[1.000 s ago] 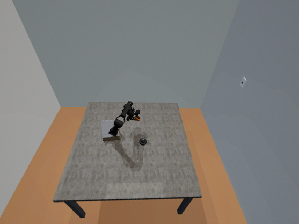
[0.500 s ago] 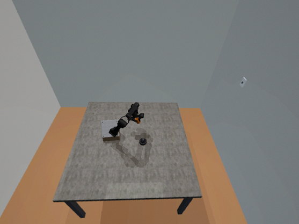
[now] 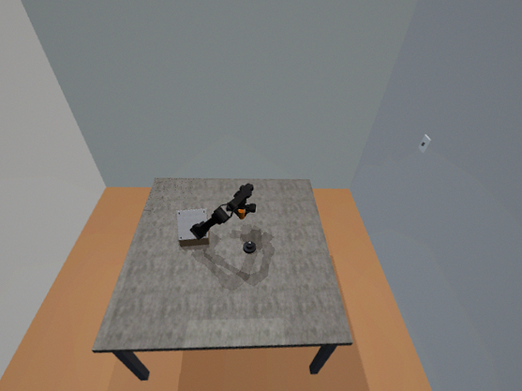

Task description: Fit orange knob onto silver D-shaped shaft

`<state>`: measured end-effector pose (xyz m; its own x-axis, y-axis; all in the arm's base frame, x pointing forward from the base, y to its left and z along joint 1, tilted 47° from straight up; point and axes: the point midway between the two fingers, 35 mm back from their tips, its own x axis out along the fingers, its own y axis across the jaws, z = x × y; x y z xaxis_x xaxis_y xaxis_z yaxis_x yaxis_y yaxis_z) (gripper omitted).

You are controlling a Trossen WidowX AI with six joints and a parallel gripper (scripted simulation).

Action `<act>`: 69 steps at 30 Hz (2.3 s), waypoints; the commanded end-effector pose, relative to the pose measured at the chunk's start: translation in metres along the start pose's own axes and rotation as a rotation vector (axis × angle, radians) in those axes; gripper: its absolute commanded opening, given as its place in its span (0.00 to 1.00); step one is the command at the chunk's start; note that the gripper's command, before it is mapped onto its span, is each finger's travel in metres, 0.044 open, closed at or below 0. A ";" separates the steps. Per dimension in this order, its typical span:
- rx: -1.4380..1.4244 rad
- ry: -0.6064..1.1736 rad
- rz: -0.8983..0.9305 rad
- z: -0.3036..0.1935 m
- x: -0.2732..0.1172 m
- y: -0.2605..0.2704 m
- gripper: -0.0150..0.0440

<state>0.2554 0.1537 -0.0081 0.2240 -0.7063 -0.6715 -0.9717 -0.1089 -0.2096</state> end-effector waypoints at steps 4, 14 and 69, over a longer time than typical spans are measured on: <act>-0.003 -0.010 0.017 0.005 0.029 -0.003 0.25; 0.000 -0.010 0.033 0.009 0.085 -0.005 0.25; 0.004 -0.006 0.049 0.010 0.049 -0.006 1.00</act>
<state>0.2735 0.1273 -0.0465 0.1827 -0.7075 -0.6827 -0.9804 -0.0792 -0.1803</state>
